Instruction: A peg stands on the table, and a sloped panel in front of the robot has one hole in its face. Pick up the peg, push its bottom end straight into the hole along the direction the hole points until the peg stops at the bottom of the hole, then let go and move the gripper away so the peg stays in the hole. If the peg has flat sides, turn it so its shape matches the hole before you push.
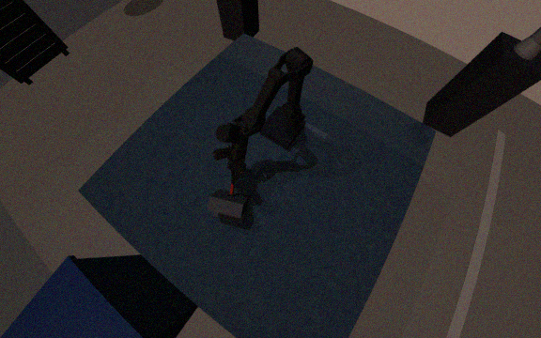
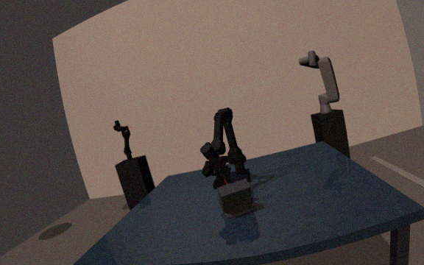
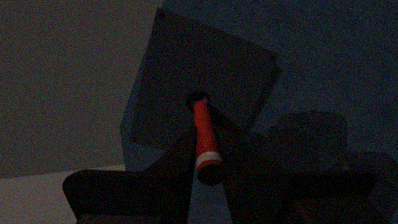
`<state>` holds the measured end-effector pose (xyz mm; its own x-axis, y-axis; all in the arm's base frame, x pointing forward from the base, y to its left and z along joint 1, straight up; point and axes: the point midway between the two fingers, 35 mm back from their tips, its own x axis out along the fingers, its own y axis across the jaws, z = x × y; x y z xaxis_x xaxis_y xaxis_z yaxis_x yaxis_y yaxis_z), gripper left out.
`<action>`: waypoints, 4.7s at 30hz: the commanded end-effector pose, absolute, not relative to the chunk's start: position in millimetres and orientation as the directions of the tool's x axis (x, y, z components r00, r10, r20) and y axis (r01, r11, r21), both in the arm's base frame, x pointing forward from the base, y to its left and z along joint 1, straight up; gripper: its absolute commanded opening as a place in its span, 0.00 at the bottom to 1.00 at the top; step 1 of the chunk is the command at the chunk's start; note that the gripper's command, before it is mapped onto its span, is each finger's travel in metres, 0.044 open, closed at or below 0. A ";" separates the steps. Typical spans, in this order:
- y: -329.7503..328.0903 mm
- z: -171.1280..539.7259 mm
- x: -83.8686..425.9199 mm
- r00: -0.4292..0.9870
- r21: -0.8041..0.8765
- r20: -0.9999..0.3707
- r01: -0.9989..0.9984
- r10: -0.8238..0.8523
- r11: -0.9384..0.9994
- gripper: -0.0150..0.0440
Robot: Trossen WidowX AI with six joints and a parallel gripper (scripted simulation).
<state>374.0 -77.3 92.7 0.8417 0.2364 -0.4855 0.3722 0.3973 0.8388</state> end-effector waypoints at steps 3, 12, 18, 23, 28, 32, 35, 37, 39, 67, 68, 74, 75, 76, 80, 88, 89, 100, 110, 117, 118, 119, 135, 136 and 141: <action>-78.0 93.7 372.8 0.843 0.839 -0.484 0.371 0.235 0.398 0.25; -78.0 93.7 372.8 0.843 0.839 -0.484 0.371 0.235 0.398 0.25; -78.3 95.0 373.6 0.843 0.839 -0.484 0.371 0.235 0.398 0.25; -78.7 96.6 374.6 0.843 0.839 -0.484 0.371 0.235 0.398 0.25; -78.7 97.2 376.0 0.843 0.839 -0.484 0.371 0.235 0.398 0.25; -78.2 96.3 378.3 0.843 0.839 -0.484 0.371 0.235 0.398 0.25; -77.9 95.6 379.7 0.843 0.839 -0.484 0.371 0.235 0.398 0.25; -77.8 95.3 380.6 0.843 0.839 -0.484 0.371 0.235 0.398 0.25; -77.8 94.9 381.6 0.843 0.839 -0.484 0.371 0.235 0.398 0.25; -73.7 86.7 395.8 0.844 0.840 -0.483 0.370 0.235 0.398 0.25; -73.6 86.4 396.3 0.844 0.840 -0.483 0.370 0.235 0.398 0.25; -72.7 84.7 399.3 0.844 0.840 -0.483 0.370 0.235 0.397 0.25; -72.5 84.5 399.8 0.844 0.840 -0.482 0.370 0.235 0.397 0.25; -72.4 84.2 400.3 0.844 0.840 -0.482 0.370 0.235 0.397 0.25; -71.9 83.2 402.2 0.844 0.840 -0.482 0.369 0.235 0.397 0.25; -71.5 82.2 405.4 0.844 0.840 -0.482 0.369 0.235 0.397 0.25; -71.5 82.1 405.6 0.844 0.840 -0.482 0.369 0.235 0.397 0.25; -70.6 80.7 404.5 0.841 0.839 -0.485 0.370 0.241 0.398 0.25; -70.6 80.7 404.5 0.841 0.839 -0.485 0.370 0.241 0.398 0.65; -71.4 81.8 402.9 0.841 0.839 -0.485 0.370 0.240 0.398 0.97; -71.8 82.4 402.1 0.841 0.839 -0.485 0.371 0.240 0.398 1.00; -72.2 83.1 401.2 0.841 0.839 -0.485 0.371 0.240 0.398 1.00; -79.6 93.9 384.8 0.841 0.838 -0.487 0.372 0.238 0.400 1.00; -80.0 94.5 383.7 0.841 0.838 -0.487 0.372 0.237 0.400 1.00; -82.3 97.8 378.5 0.841 0.837 -0.487 0.372 0.237 0.401 1.00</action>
<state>381.5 -81.1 94.8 0.8391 0.2347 -0.4907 0.3777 0.3979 0.8361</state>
